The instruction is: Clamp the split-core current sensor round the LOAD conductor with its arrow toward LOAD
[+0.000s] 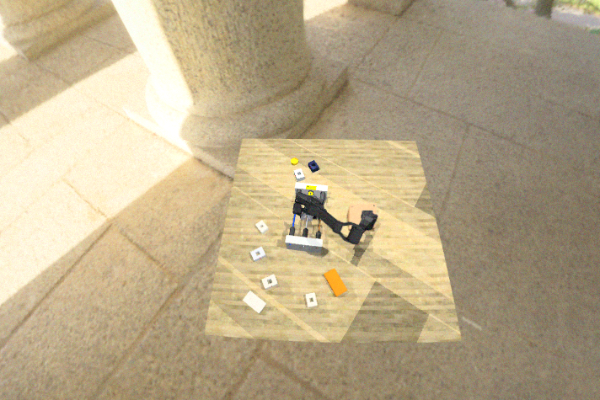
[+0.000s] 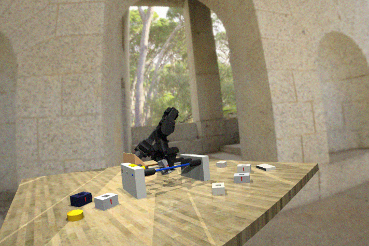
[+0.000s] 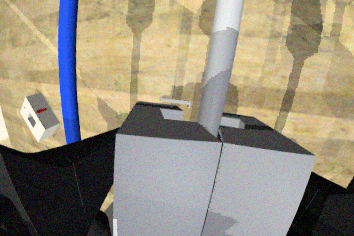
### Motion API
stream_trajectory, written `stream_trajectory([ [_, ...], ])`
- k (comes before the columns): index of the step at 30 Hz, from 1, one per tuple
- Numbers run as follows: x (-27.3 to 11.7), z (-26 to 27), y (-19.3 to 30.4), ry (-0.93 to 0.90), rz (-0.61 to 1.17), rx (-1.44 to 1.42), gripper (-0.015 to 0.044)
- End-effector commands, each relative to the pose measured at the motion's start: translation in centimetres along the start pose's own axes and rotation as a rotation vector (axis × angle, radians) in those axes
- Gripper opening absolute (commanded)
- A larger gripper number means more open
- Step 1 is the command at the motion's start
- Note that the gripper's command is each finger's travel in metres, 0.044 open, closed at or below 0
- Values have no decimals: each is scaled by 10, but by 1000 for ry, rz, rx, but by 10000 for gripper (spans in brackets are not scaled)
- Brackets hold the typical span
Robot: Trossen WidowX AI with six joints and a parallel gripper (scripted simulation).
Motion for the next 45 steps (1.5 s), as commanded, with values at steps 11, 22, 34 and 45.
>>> stream_trajectory([
  [11, 0, 0, 0, -1, 0, -1, 0],
  [22, 0, 0, 0, 0, 0, 0, 79],
  [34, 0, 0, 0, 0, 0, 0, 394],
  [45, -23, -7, -5, -196, -63, 6, 440],
])
Point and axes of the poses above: the point midway between the two fingers, 35 mm back from their tips, its own x axis out along the fingers, its own z axis across the jaws, y = z × x, the point moved 2 cm from there along -x, back along the fingers, and after that the axes turned 13 degrees about -x, right-handed, at the moved point
